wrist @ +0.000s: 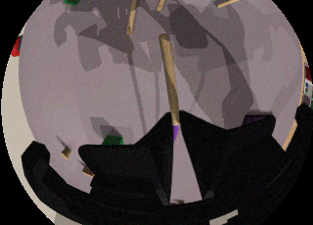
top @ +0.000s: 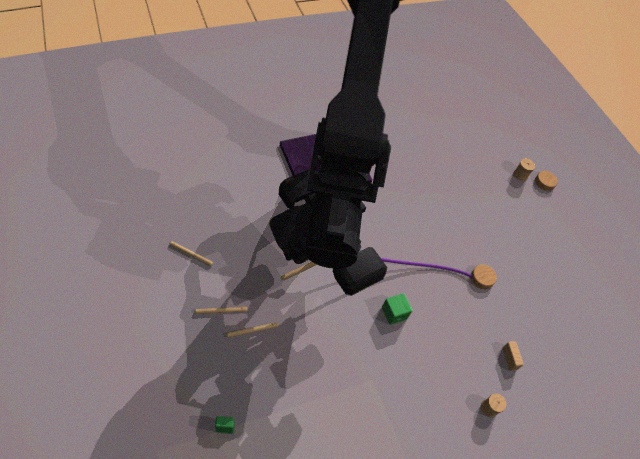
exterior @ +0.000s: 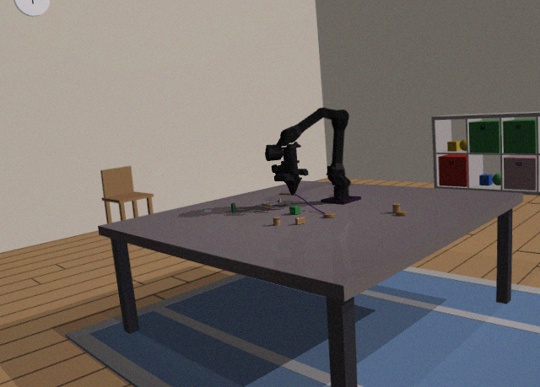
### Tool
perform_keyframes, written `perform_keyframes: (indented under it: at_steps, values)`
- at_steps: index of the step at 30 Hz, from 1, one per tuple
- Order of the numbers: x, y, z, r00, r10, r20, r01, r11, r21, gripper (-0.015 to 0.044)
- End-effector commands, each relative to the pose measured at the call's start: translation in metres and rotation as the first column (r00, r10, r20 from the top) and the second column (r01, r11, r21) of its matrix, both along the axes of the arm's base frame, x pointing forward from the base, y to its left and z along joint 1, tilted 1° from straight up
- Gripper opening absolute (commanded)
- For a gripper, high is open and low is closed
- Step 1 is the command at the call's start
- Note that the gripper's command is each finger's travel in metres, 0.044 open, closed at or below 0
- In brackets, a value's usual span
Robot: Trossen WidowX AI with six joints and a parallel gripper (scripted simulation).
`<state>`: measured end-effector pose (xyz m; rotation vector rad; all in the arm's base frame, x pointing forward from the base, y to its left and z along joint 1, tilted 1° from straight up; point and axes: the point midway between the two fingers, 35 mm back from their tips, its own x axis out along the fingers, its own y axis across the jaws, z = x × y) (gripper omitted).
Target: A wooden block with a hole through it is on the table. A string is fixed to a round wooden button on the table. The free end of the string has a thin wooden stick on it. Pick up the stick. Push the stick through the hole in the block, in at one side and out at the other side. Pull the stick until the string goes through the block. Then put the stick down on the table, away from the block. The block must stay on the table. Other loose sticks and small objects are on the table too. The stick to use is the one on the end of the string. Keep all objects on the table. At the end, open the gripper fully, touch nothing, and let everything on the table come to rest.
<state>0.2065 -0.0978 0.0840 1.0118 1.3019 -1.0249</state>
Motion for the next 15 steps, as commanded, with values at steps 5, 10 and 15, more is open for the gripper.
perform_keyframes:
  at_steps: [5,10,15]
  values:
    - [0.0001,0.0000,0.0001,1.000,0.000,0.000,0.000,1.000,0.000,0.0000]
    - [0.0022,0.0019,0.0005,0.997,0.074,-0.005,-0.074,0.997,0.003,0.0000]
    - [0.0063,0.0059,0.0012,0.975,0.220,-0.014,-0.220,0.975,0.010,0.0000]
